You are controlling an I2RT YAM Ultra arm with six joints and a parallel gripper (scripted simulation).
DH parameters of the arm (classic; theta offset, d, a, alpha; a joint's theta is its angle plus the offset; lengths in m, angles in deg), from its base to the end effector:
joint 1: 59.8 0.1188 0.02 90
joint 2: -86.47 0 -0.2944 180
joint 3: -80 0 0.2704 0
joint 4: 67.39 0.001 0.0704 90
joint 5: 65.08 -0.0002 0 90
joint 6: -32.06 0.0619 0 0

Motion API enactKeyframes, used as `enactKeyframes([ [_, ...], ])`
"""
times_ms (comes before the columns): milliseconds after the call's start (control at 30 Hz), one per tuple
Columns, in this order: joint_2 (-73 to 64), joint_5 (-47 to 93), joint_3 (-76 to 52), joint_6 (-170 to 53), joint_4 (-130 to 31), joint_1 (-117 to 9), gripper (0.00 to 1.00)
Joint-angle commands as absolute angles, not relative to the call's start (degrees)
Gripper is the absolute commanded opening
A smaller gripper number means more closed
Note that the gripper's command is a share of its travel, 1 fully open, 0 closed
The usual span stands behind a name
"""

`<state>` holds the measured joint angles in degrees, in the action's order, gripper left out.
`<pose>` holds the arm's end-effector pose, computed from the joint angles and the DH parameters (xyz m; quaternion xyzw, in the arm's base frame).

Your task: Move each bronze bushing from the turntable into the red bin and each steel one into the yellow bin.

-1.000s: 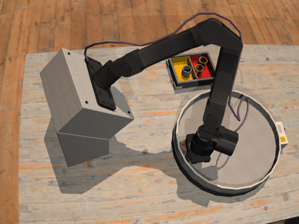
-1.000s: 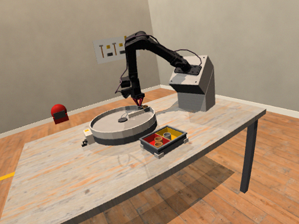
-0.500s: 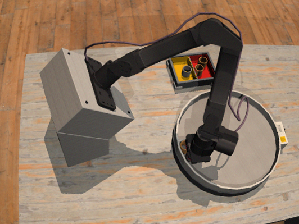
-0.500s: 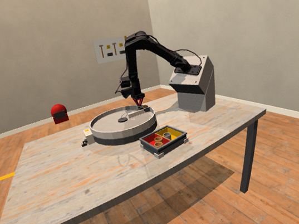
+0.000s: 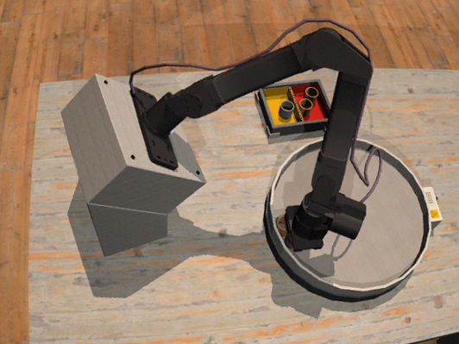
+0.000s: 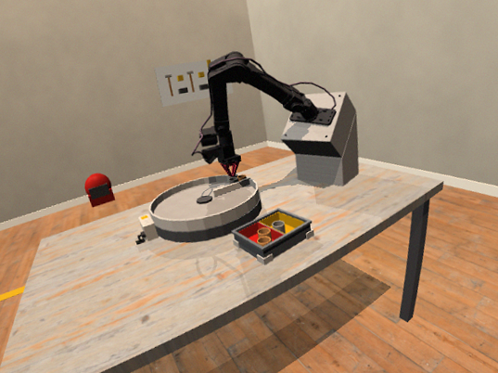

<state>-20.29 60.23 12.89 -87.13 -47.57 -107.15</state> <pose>0.2807 -0.2504 0.1239 0.0662 0.9204 0.0743 0.3782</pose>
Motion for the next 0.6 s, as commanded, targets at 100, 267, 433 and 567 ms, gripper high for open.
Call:
enactKeyframes([
  [100, -18.4, 61.07, 13.68, -87.81, -46.16, -108.31, 0.0],
  [267, -16.0, 61.78, 13.75, -89.26, -43.27, -109.75, 0.0],
  [433, -13.61, 62.53, 13.3, -90.93, -39.92, -111.32, 0.0],
  [567, -10.74, 63.4, 11.88, -93.08, -35.78, -113.34, 0.0],
])
